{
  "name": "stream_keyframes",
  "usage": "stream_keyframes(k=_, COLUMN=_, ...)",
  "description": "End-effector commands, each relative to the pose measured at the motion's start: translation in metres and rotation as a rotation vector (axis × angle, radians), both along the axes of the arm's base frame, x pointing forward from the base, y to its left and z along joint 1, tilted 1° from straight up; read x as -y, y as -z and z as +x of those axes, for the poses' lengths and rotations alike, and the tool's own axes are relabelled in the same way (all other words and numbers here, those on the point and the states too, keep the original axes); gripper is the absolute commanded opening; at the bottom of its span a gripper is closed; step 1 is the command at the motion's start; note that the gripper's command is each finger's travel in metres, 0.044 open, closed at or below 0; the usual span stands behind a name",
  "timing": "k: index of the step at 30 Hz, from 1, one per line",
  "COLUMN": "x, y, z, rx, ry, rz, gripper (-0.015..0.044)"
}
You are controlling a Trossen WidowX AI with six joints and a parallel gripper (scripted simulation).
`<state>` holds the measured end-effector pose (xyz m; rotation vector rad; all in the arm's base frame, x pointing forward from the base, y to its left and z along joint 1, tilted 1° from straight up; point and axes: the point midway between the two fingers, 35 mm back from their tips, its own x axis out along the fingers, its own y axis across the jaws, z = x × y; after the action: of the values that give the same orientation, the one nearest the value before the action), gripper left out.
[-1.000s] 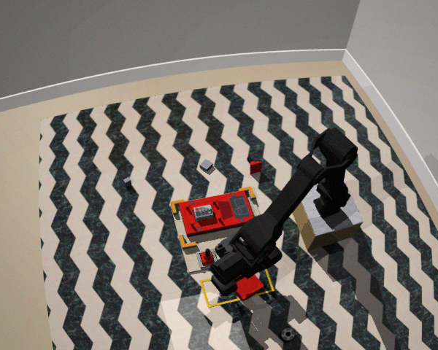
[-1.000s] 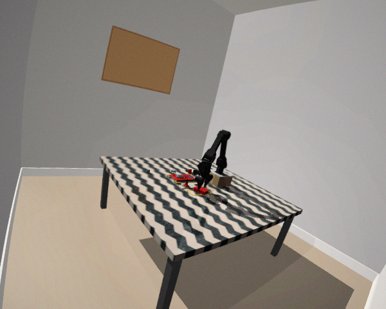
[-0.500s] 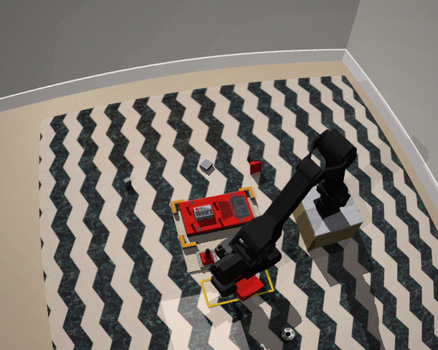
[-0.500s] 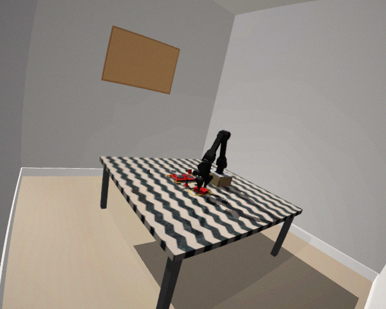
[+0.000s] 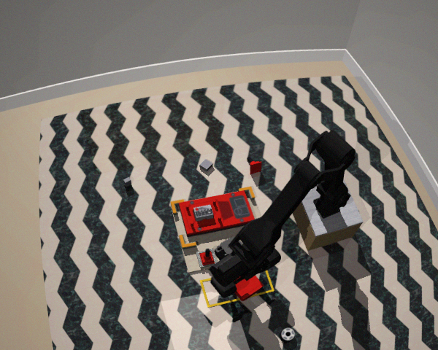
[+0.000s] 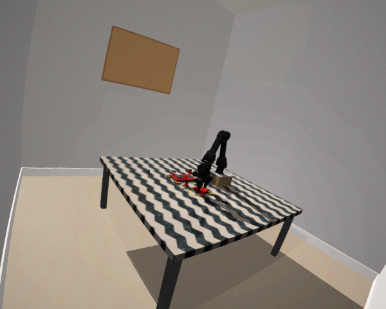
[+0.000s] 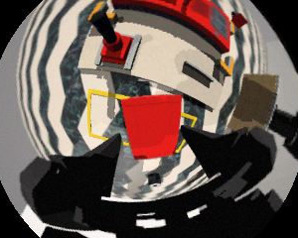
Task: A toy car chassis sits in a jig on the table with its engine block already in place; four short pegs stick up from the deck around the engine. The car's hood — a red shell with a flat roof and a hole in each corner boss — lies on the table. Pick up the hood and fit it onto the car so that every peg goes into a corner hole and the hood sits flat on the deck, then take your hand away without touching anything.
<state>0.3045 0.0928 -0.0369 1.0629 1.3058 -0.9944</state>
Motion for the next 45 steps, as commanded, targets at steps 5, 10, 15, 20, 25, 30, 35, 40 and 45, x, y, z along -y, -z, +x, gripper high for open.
stream_keyframes(k=5, x=0.001, y=0.008, z=-0.002, rx=-0.011, ry=0.007, rz=-0.007, gripper=0.044)
stream_keyframes(k=10, x=0.001, y=0.01, z=-0.002, rx=-0.011, ry=0.007, rz=-0.007, gripper=0.044)
stream_keyframes(k=15, x=0.001, y=0.011, z=-0.002, rx=-0.011, ry=0.007, rz=-0.007, gripper=0.044)
stream_keyframes(k=20, x=0.0, y=0.008, z=-0.001, rx=-0.004, ry=0.0, rz=-0.001, gripper=0.0387)
stream_keyframes(k=25, x=0.0, y=0.008, z=-0.001, rx=-0.004, ry=0.0, rz=-0.001, gripper=0.0335)
stream_keyframes(k=30, x=0.0, y=0.008, z=-0.001, rx=-0.004, ry=0.0, rz=-0.001, gripper=0.0301)
stream_keyframes(k=35, x=0.0, y=0.007, z=-0.001, rx=-0.004, ry=0.0, rz=-0.001, gripper=0.019)
stream_keyframes(k=40, x=0.0, y=0.001, z=-0.001, rx=-0.004, ry=0.0, rz=-0.001, gripper=0.0058)
stream_keyframes(k=45, x=0.0, y=-0.008, z=-0.001, rx=-0.004, ry=0.0, rz=-0.001, gripper=0.0)
